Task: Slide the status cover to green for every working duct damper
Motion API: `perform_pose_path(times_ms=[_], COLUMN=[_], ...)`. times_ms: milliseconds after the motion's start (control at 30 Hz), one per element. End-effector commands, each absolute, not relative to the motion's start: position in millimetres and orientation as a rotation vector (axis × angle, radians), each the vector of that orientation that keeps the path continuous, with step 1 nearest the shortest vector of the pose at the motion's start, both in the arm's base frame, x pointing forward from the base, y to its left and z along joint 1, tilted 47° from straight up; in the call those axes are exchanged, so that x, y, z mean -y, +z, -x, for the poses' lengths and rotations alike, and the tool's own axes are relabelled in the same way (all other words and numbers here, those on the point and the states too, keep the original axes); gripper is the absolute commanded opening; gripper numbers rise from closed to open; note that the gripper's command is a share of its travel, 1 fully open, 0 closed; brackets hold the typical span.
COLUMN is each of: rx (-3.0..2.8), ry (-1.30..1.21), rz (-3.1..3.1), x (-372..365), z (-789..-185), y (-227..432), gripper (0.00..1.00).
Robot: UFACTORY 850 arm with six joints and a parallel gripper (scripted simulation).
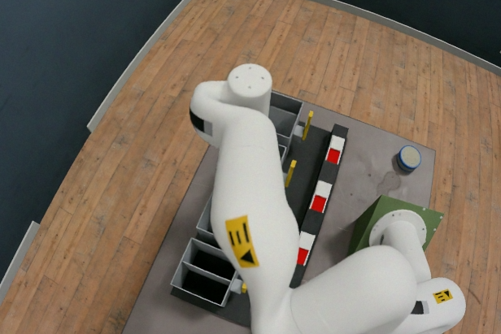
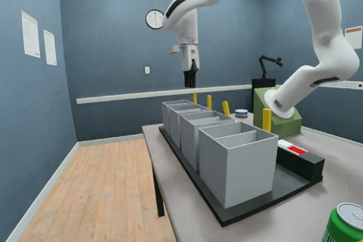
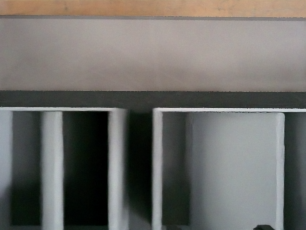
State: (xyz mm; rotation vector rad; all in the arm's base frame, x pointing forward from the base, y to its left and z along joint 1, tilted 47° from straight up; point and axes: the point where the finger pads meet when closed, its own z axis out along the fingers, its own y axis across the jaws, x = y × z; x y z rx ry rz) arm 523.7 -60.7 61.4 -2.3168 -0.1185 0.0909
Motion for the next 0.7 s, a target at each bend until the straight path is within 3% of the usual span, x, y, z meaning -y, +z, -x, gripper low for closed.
perform_pose_path(times_ms=[0, 667], rx=[0.116, 0.117], ry=[0.088, 0.088], rz=[2.321, 2.317], x=[34, -29], z=[-525, -512], y=[94, 158], gripper=[0.39, 0.39])
